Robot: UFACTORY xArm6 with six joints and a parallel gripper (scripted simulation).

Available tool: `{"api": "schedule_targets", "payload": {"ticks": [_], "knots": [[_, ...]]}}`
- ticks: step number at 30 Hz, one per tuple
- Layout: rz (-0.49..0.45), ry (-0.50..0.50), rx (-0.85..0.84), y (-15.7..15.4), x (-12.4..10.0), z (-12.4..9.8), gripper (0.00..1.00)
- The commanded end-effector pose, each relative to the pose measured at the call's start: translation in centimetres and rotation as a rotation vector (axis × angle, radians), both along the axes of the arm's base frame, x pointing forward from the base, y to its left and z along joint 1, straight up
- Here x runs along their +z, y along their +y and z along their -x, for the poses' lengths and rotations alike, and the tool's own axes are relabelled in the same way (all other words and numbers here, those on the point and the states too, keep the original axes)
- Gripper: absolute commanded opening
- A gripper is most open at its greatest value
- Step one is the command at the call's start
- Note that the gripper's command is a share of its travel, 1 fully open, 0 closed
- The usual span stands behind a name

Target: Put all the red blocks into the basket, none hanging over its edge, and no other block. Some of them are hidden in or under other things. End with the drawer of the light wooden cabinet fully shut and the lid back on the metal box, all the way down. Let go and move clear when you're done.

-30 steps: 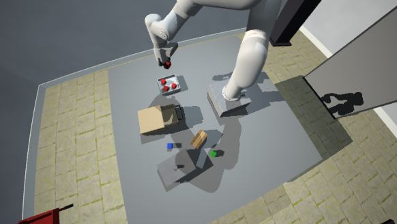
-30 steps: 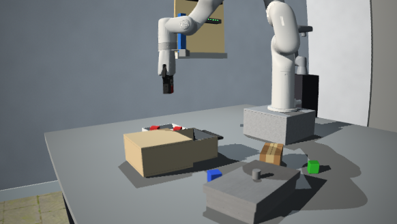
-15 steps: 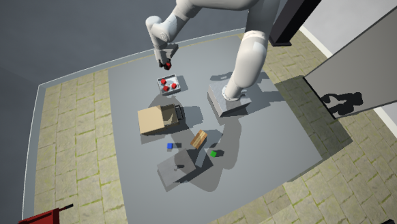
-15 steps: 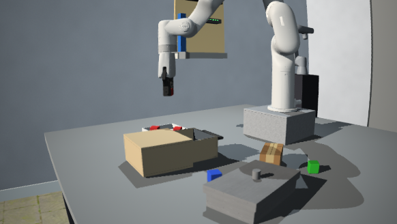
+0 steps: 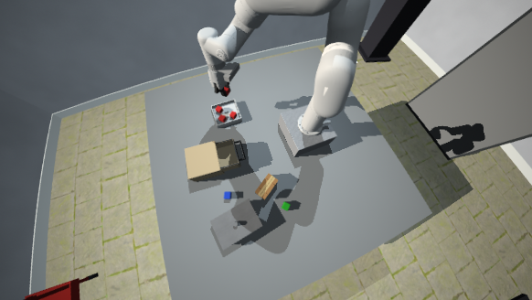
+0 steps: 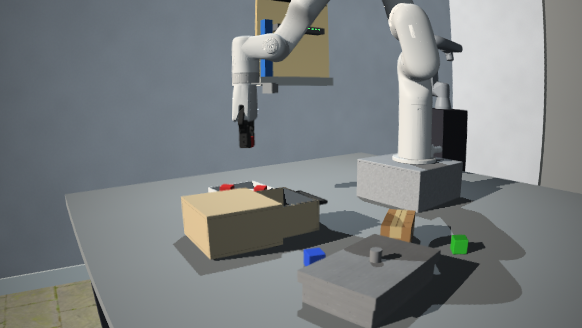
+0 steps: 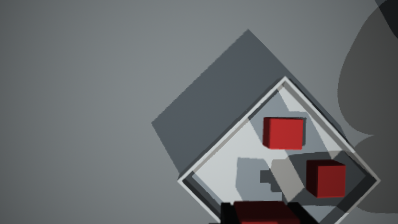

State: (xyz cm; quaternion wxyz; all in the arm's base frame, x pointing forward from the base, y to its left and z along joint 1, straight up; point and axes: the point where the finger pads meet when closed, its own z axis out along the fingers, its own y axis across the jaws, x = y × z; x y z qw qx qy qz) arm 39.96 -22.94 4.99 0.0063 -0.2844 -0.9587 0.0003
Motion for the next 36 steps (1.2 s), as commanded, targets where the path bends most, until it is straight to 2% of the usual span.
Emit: {"api": "schedule_targets", "payload": {"ticks": [1,36], "knots": [[0.002,-0.004,0.000,-0.1,-0.5,-0.1,0.00],[0.002,-0.004,0.000,-0.1,-8.0,-0.1,0.00]]}}
